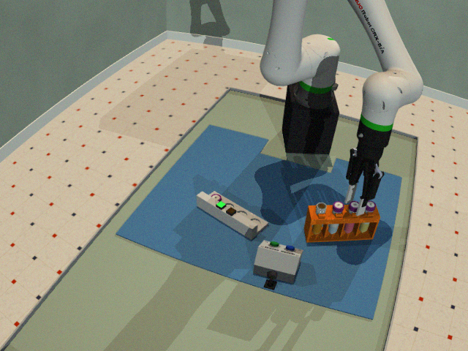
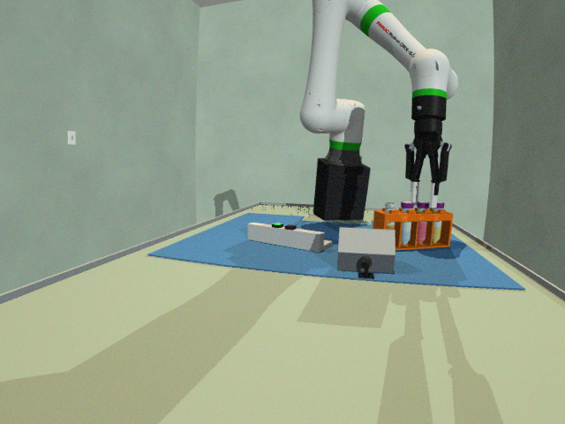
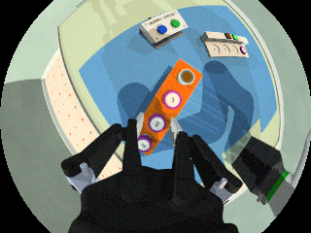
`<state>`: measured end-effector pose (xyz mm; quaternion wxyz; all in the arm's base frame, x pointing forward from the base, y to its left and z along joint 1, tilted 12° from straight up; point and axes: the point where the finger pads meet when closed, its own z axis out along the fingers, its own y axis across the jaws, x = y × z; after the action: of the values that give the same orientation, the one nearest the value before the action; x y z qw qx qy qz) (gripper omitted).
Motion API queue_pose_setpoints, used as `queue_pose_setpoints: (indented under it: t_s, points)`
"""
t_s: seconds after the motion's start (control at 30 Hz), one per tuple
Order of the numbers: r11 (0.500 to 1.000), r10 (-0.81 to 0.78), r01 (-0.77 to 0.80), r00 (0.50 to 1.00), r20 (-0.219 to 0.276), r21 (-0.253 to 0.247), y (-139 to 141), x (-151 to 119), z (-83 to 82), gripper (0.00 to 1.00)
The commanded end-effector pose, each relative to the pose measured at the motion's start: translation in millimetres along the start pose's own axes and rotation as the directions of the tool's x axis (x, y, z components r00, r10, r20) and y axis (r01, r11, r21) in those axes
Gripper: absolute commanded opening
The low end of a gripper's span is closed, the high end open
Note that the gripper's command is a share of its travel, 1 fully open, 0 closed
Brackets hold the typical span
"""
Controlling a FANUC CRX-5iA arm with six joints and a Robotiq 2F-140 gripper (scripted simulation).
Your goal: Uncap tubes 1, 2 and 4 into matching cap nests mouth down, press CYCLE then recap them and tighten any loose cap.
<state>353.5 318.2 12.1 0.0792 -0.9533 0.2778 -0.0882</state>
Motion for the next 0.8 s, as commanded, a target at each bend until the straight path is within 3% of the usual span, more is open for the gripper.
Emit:
queue_pose_setpoints:
  t_s: [0.0,0.1,0.13,0.6,0.77]
  points:
    - [0.995,-0.095,0.096,0.995,0.041,-0.008,0.7,-0.4,0.3,0.35]
    - [0.995,-0.095,0.096,0.995,0.041,-0.008,1.0,-0.5,0.4,0.35]
    - [0.995,-0.095,0.096,0.995,0.041,-0.008,1.0,-0.5,0.4,0.0]
    - [0.995,-0.095,0.096,0.995,0.041,-0.008,1.0,-0.5,0.4,0.0]
    - [0.994,0.104,-0.104,0.994,0.038,-0.016,1.0,-0.5,0.6,0.0]
